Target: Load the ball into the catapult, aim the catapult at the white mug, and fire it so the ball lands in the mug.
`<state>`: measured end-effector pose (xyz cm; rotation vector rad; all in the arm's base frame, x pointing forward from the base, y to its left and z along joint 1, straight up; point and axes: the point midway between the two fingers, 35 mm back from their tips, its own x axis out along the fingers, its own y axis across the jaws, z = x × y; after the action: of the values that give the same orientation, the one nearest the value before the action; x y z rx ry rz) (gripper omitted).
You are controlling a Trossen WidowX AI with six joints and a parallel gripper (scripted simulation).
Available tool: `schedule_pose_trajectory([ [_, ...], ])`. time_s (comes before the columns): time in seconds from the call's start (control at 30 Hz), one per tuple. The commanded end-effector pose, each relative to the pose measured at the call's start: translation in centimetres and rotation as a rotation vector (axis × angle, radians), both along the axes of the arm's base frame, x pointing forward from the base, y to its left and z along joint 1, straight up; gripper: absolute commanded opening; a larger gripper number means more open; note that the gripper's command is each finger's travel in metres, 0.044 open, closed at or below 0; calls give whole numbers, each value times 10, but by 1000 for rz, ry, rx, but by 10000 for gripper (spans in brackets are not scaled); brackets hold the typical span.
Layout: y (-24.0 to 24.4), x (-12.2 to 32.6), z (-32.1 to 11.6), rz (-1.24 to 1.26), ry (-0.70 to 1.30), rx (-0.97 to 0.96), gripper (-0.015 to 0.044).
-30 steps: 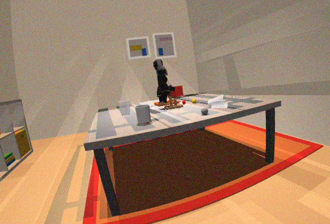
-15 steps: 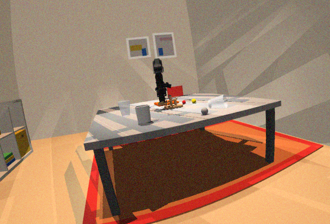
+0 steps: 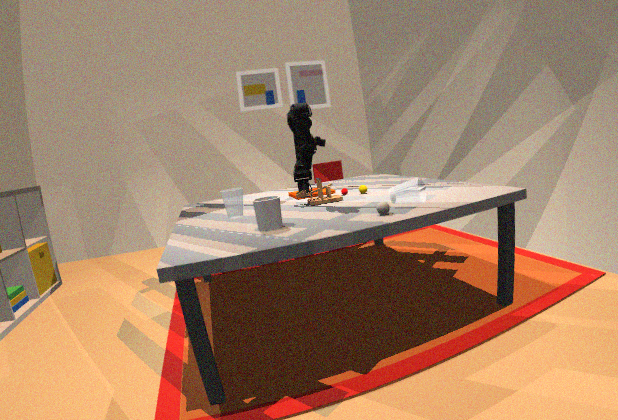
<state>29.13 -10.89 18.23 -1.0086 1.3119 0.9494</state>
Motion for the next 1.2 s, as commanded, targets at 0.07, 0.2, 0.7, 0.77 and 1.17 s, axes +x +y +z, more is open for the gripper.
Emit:
schedule_pose_trajectory([
  [0.07,76,15,-22,21,10,11,440],
  [0.2,85,15,-24,22,9,11,440],
  [0.7,85,17,-77,22,9,11,440],
  [0.77,85,18,-80,22,9,11,440],
  [1.17,85,19,-99,22,9,11,440],
])
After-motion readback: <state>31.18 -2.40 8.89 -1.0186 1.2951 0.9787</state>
